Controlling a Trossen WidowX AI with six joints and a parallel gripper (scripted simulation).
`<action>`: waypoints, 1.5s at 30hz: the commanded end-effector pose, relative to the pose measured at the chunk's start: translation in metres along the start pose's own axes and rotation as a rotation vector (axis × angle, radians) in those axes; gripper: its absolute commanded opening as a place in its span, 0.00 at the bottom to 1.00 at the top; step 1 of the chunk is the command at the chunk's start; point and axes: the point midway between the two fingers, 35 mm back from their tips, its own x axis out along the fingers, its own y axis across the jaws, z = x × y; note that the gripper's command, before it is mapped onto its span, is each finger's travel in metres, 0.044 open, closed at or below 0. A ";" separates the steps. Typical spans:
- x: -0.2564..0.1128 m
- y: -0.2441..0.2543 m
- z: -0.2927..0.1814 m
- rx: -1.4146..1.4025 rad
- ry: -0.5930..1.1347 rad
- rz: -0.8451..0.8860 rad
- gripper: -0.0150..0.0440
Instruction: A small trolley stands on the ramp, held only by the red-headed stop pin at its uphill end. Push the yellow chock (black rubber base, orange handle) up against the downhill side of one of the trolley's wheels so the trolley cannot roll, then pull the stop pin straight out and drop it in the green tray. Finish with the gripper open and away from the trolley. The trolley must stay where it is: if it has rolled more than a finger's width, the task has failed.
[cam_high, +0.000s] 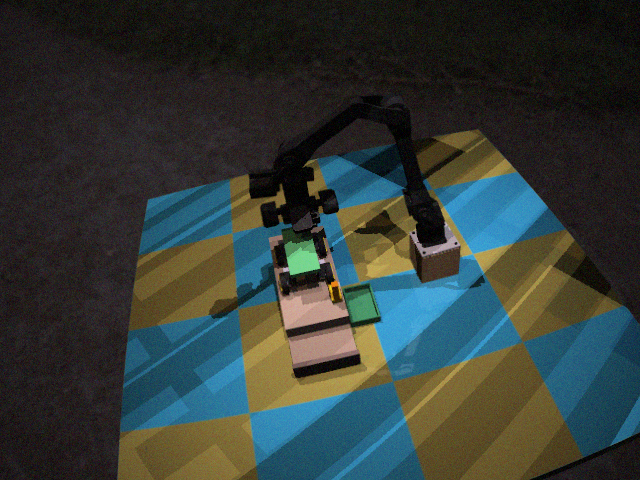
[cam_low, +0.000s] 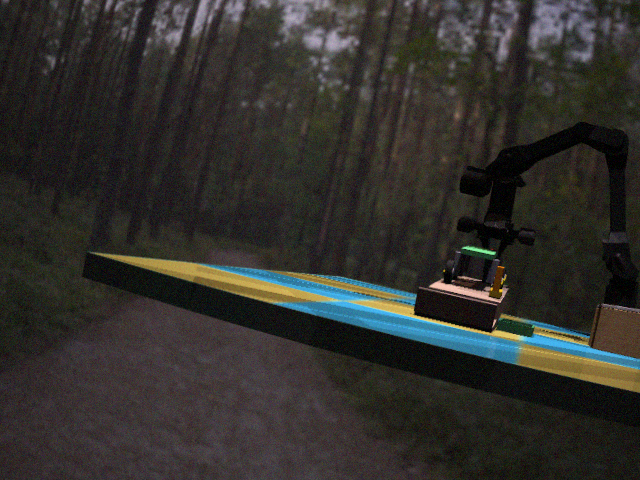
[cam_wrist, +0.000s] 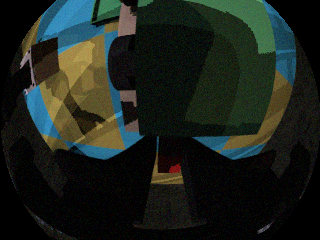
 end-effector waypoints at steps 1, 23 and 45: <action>-0.001 0.000 0.000 0.001 0.000 -0.001 0.32; -0.012 0.001 -0.002 -0.004 -0.003 0.000 0.25; -0.026 0.001 -0.002 -0.004 -0.003 0.000 0.25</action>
